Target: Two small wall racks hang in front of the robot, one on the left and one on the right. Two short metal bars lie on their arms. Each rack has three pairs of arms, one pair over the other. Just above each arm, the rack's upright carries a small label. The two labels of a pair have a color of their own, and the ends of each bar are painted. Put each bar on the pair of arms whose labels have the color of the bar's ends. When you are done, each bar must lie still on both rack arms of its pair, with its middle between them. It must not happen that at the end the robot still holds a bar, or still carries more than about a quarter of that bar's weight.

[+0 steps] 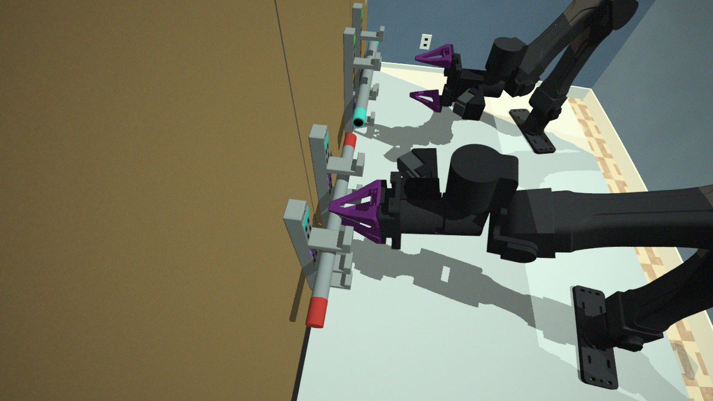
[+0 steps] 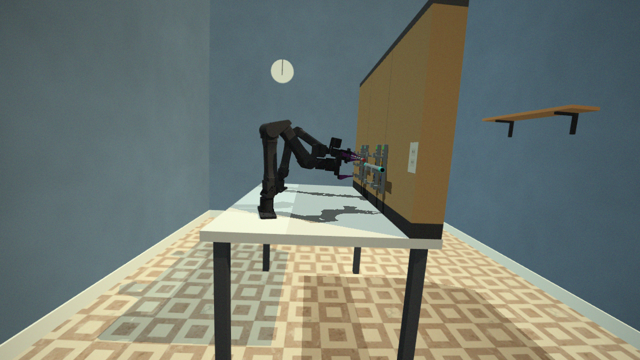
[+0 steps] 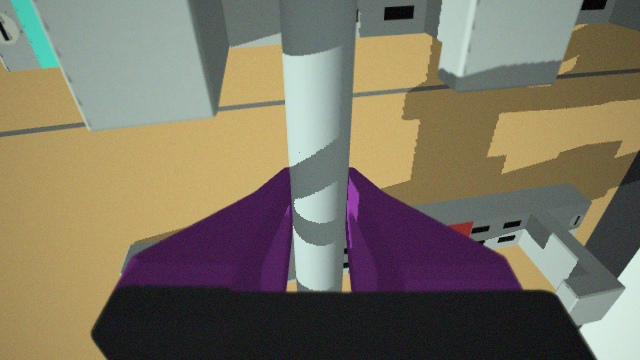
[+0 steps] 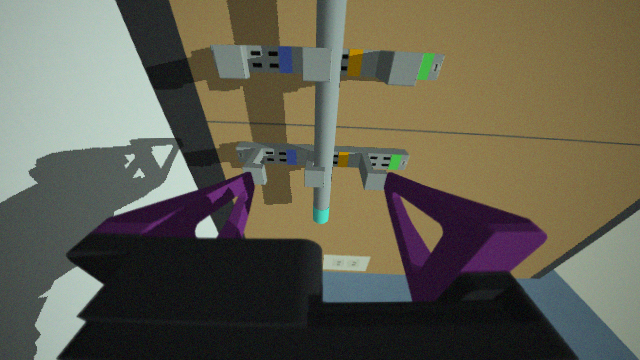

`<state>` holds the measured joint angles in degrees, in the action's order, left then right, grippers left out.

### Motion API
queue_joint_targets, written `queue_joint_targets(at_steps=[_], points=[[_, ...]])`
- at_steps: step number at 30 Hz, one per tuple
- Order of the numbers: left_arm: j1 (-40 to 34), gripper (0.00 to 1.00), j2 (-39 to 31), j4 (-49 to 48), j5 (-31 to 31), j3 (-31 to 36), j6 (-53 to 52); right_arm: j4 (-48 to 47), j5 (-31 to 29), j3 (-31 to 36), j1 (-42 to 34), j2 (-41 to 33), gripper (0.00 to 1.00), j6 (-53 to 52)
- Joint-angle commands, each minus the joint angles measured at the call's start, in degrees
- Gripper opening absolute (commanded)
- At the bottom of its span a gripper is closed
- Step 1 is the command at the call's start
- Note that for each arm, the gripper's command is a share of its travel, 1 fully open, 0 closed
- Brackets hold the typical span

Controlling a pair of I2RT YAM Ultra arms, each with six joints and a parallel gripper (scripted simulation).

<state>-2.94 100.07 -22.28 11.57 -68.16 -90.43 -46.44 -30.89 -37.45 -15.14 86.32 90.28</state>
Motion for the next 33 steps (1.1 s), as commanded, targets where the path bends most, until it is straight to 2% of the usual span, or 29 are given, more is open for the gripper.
queue_joint_targets(at_steps=[1, 33], points=[[-0.99, 0.0, -3.46, -5.14, 0.54, -0.85, 0.57, -2.22, -0.26, -0.21, -0.54, 0.06, 1.0, -0.32], [-2.21, 0.0, -7.77, -7.54, 1.81, 5.85, 0.46, -2.22, -0.26, -0.21, -0.54, 0.06, 1.0, -0.32]])
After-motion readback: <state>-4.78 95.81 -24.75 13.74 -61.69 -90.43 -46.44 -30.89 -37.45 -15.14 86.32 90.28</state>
